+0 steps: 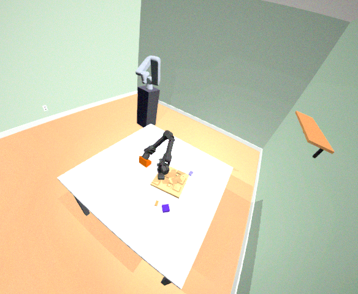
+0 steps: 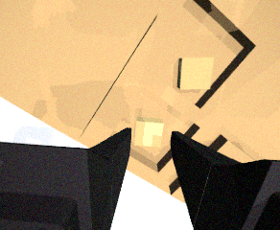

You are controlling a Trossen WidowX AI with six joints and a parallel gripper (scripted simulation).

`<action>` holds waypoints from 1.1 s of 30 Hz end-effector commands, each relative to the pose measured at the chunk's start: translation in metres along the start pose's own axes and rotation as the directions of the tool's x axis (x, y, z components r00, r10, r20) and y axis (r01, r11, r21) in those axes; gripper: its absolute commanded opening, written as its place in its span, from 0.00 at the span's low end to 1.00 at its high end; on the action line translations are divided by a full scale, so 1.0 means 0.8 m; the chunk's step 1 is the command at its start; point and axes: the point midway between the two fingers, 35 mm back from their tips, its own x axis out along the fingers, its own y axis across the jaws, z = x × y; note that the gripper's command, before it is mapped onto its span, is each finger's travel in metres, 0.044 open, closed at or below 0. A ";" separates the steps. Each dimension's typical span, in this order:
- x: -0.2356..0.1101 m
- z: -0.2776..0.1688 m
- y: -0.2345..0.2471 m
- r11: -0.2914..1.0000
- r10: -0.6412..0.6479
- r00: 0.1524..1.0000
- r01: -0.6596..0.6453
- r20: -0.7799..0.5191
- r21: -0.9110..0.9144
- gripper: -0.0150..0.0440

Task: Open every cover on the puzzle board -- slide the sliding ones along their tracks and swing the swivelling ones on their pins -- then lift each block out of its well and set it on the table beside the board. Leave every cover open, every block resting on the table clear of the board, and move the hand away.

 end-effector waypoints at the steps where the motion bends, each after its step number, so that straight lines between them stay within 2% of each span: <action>1: 0.005 0.000 0.001 1.000 0.002 1.000 -0.002 0.004 0.006 0.50; 7: 0.010 0.000 0.001 1.000 0.002 1.000 -0.002 0.005 0.006 0.50; 17: 0.007 0.000 0.000 1.000 0.000 1.000 0.000 0.000 -0.001 0.39; 33: -0.011 0.000 -0.001 1.000 -0.001 1.000 0.001 0.000 0.001 0.39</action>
